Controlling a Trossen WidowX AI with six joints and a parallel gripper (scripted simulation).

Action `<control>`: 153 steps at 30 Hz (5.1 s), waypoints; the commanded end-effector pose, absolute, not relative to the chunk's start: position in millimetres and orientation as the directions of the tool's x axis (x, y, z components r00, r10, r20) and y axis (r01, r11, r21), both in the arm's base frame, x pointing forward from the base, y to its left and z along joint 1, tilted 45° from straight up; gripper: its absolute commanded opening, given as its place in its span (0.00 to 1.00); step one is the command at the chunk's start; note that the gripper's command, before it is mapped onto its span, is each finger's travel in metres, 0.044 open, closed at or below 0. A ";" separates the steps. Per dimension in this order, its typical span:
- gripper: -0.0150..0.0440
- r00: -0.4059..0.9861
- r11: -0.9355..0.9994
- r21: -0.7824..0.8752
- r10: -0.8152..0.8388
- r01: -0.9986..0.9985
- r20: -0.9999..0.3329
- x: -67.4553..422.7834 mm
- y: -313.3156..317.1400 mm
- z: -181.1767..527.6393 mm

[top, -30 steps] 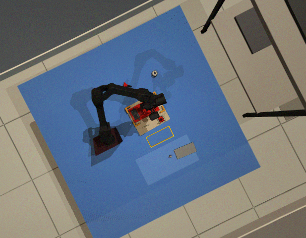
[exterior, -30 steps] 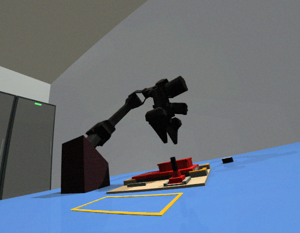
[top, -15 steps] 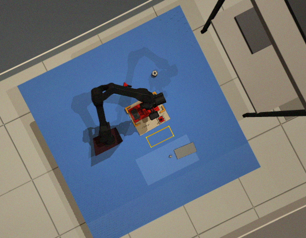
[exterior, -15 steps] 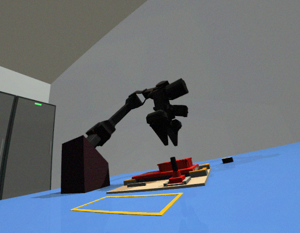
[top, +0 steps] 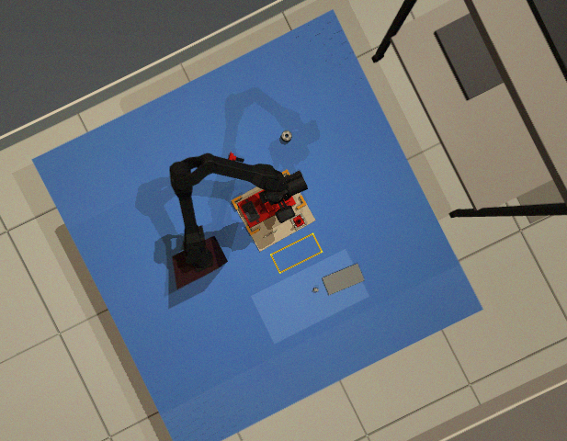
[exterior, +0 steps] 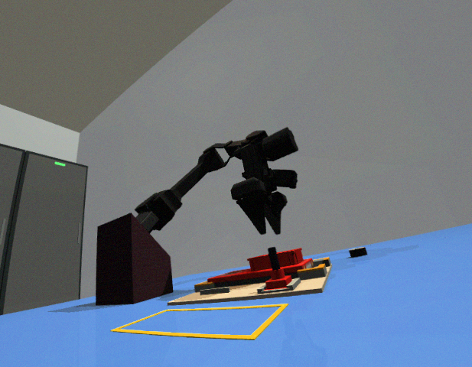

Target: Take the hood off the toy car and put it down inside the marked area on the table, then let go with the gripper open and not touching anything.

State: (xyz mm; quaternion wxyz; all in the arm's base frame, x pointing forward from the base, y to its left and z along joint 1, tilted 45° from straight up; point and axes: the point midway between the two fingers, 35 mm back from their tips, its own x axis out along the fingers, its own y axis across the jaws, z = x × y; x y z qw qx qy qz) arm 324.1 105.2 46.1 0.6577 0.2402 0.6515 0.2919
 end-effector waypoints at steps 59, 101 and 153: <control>1.00 -0.022 0.710 0.701 0.701 -0.068 -0.713 321.3 132.5 18.6; 0.75 -0.021 0.711 0.700 0.701 -0.071 -0.713 321.1 141.9 8.9; 0.25 -0.021 0.712 0.699 0.700 -0.070 -0.714 322.7 115.7 35.0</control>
